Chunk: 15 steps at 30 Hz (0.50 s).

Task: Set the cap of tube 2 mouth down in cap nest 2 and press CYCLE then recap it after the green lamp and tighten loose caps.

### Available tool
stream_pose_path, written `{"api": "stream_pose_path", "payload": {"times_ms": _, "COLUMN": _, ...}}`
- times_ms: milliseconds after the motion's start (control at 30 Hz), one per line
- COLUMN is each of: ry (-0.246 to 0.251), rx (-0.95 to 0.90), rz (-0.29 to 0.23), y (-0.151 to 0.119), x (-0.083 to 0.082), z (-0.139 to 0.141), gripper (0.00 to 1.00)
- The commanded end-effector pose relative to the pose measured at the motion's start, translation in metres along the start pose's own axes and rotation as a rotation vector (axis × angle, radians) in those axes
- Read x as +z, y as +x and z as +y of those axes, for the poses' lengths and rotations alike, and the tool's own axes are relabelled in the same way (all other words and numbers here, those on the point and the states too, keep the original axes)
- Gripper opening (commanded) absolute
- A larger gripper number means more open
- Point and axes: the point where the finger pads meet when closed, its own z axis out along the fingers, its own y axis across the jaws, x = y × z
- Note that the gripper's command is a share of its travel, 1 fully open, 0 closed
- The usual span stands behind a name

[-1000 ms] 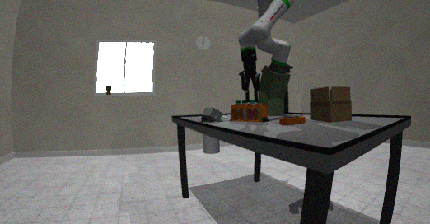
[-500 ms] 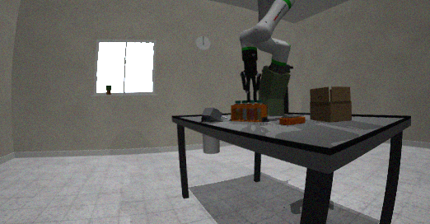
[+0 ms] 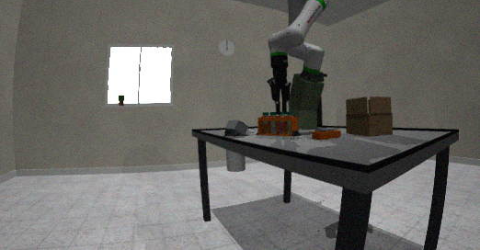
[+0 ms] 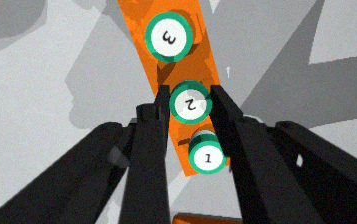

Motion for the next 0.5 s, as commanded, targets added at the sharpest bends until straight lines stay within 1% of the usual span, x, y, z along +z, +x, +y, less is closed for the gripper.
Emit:
{"api": "stream_pose_path", "payload": {"times_ms": 0, "ry": 0.003, "rx": -0.247, "rz": -0.015, "y": 0.0003, "x": -0.0007, "z": -0.0007, "gripper": 0.30}}
{"api": "stream_pose_path", "payload": {"times_ms": 167, "ry": 0.005, "rx": -0.497, "rz": -0.015, "y": 0.0003, "x": -0.0009, "z": -0.0007, "gripper": 0.30}}
{"api": "stream_pose_path", "payload": {"times_ms": 233, "ry": 0.005, "rx": -0.497, "rz": -0.015, "y": 0.0003, "x": -0.0009, "z": -0.0007, "gripper": 0.30}}
{"api": "stream_pose_path", "payload": {"times_ms": 467, "ry": 0.008, "rx": -0.844, "rz": -0.014, "y": 0.0003, "x": -0.0011, "z": -0.0007, "gripper": 0.30}}
